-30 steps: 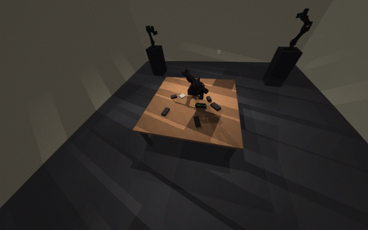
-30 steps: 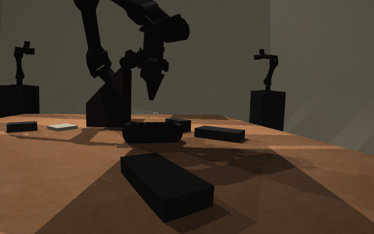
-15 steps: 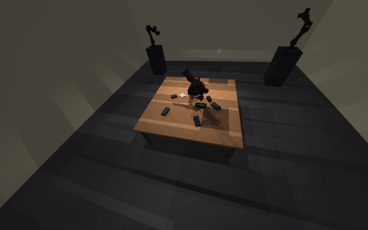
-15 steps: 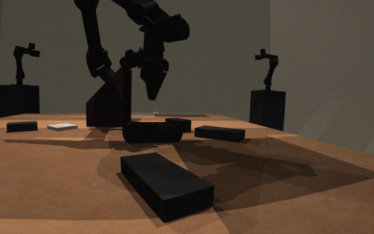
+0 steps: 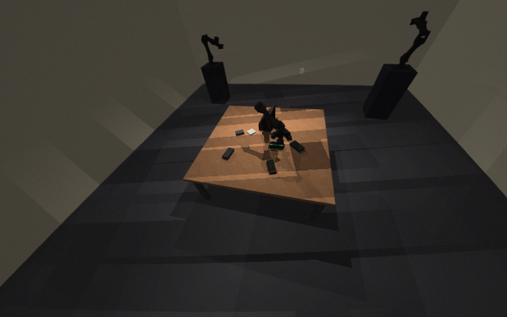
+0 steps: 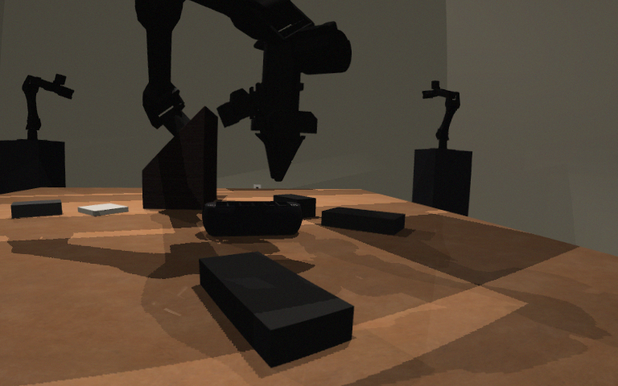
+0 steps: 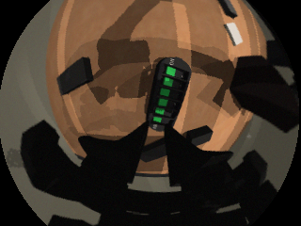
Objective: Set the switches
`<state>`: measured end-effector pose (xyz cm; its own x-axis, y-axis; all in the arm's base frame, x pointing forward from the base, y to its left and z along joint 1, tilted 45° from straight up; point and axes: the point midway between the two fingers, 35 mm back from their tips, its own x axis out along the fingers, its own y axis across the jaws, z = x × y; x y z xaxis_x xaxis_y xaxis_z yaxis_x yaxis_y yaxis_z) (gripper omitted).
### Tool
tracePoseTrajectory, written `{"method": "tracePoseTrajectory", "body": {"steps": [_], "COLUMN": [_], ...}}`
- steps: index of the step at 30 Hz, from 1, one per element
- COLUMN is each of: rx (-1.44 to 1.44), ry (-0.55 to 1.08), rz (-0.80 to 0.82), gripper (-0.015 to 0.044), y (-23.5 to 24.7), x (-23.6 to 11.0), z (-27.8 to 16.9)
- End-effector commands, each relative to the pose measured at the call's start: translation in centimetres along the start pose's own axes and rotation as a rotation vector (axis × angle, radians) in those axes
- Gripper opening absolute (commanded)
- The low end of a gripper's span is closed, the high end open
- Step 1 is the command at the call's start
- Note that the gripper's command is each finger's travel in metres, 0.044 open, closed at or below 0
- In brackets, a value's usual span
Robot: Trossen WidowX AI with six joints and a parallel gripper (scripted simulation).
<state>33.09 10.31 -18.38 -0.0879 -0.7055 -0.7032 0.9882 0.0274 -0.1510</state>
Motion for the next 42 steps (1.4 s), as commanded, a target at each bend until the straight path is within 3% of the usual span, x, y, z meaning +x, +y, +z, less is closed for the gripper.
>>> {"method": "tracePoseTrajectory", "body": {"steps": [1, 2, 42], "rx": [-0.016, -0.02, -0.031], "ry": [0.009, 0.011, 0.043], "rz": [-0.04, -0.048, -0.042], "gripper": [0.002, 0.0, 0.0], "y": [1.8, 2.2, 3.9], "x": [1.1, 1.4, 7.6], "z": [-0.7, -0.9, -1.2]}}
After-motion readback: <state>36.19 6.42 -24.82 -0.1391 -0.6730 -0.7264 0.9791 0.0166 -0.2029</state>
